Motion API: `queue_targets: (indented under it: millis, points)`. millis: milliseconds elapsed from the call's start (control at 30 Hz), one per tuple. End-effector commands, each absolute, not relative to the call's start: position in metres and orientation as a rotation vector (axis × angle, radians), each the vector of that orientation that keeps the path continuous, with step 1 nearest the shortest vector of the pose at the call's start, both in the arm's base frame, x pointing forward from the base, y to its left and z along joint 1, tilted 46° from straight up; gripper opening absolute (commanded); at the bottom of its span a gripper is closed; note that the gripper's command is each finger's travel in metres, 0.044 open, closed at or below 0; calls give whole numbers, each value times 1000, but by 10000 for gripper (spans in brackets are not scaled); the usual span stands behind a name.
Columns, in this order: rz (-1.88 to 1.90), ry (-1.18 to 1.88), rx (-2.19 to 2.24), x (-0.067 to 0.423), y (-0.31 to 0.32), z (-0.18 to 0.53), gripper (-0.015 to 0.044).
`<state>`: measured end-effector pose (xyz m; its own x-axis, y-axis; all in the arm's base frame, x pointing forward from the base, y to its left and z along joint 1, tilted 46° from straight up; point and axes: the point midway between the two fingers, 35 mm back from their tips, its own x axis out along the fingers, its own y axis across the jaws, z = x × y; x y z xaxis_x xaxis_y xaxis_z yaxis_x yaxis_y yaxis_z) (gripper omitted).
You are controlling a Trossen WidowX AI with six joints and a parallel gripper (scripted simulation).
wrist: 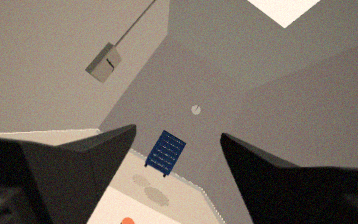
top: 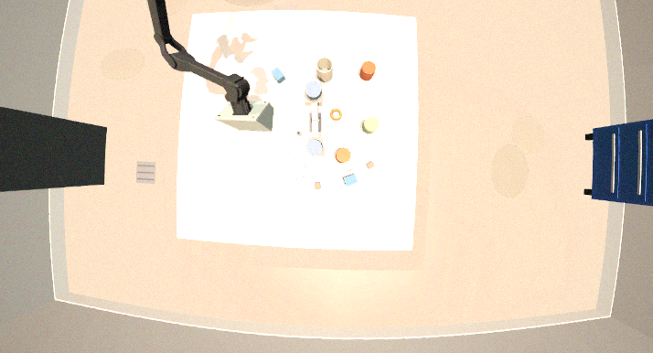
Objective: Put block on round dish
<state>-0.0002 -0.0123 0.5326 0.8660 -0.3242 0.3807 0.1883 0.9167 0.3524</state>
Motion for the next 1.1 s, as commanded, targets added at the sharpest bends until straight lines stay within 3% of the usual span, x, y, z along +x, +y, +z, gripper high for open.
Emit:
queue_targets:
  millis: [0, 500, 1067]
  points:
    - [-273, -447, 311, 1, -12, 532, 426]
    - [-270, -43, 153, 117, -29, 471, 440]
    - [-199, 470, 89, 213, -84, 337, 440]
